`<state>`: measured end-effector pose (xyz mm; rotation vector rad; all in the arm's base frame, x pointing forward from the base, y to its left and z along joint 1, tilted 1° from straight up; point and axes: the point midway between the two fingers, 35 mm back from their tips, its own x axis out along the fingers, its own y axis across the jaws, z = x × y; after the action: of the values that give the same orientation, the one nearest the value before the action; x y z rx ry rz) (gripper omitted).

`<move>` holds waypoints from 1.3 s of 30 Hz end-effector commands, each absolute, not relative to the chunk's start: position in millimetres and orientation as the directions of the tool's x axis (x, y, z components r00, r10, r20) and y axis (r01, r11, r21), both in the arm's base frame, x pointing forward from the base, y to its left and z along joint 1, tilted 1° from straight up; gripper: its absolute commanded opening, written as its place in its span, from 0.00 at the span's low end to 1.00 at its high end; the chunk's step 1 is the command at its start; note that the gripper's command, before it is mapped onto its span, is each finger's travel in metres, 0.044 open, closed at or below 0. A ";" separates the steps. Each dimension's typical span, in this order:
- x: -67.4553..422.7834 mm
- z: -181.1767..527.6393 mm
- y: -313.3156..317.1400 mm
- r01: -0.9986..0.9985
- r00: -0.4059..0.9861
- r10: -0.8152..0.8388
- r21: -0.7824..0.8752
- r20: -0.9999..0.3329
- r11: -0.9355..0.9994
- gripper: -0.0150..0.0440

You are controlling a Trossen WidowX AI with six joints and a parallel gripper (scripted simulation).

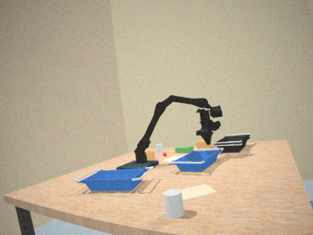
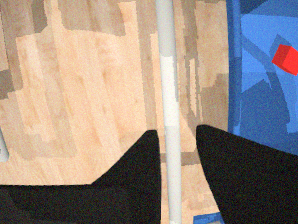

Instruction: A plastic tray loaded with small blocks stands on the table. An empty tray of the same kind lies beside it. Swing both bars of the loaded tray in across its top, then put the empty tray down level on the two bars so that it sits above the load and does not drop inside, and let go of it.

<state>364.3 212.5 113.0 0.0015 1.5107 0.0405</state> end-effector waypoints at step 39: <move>365.5 83.0 143.2 -0.027 0.045 0.020 0.019 -0.999 0.999 0.39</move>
<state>366.0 154.8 91.7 0.0015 1.5231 0.0386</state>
